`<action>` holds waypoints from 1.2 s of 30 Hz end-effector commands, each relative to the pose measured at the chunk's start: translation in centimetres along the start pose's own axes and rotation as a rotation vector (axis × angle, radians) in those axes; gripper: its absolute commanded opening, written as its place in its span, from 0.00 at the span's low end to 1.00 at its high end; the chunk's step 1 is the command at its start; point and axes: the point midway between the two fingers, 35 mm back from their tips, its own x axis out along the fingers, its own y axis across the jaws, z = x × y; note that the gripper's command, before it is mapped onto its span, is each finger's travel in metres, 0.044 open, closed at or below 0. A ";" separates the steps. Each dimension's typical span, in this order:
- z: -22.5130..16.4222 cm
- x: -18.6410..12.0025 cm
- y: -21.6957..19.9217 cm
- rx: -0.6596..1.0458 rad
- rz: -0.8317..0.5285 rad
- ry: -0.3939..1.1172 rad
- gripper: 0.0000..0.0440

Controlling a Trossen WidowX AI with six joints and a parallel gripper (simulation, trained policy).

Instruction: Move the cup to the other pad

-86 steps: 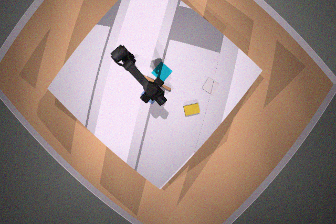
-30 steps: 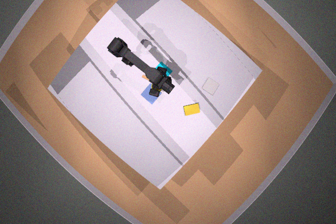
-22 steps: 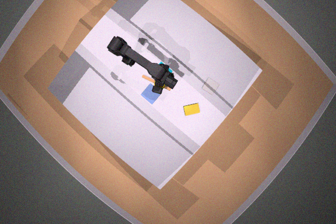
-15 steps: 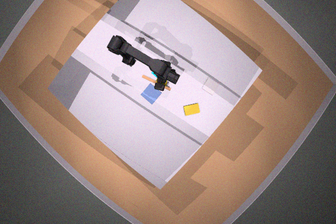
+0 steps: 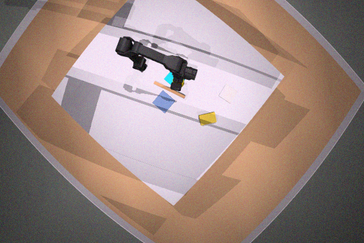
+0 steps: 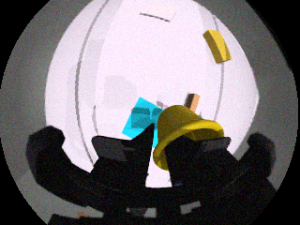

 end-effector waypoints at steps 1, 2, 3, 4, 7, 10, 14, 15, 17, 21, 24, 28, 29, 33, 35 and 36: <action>-0.2 0.3 1.0 0.000 -0.002 -0.011 0.00; -0.2 0.5 1.2 0.001 -0.003 -0.012 0.00; -0.3 0.7 1.4 0.002 -0.003 -0.012 0.00; -0.4 0.9 1.6 0.003 -0.004 -0.012 0.00; -0.7 1.5 2.0 0.009 -0.006 -0.012 0.00; -1.1 2.2 2.4 0.016 -0.008 -0.010 0.00; -1.7 3.2 2.8 0.027 -0.010 -0.006 0.00; -1.9 3.4 2.9 0.030 -0.011 -0.005 0.01; -2.2 3.8 3.0 0.036 -0.013 -0.001 0.02; -2.6 4.7 3.1 0.046 -0.019 -0.008 0.06; -2.8 5.1 3.1 0.055 -0.020 -0.015 0.09; -2.9 5.4 3.0 0.069 -0.019 -0.027 0.15; -2.9 5.5 3.0 0.073 -0.017 -0.031 0.17; -2.3 5.0 2.8 0.092 -0.007 -0.068 0.33; -2.0 4.7 2.8 0.101 0.002 -0.092 0.36; -1.8 4.5 2.8 0.103 0.006 -0.104 0.36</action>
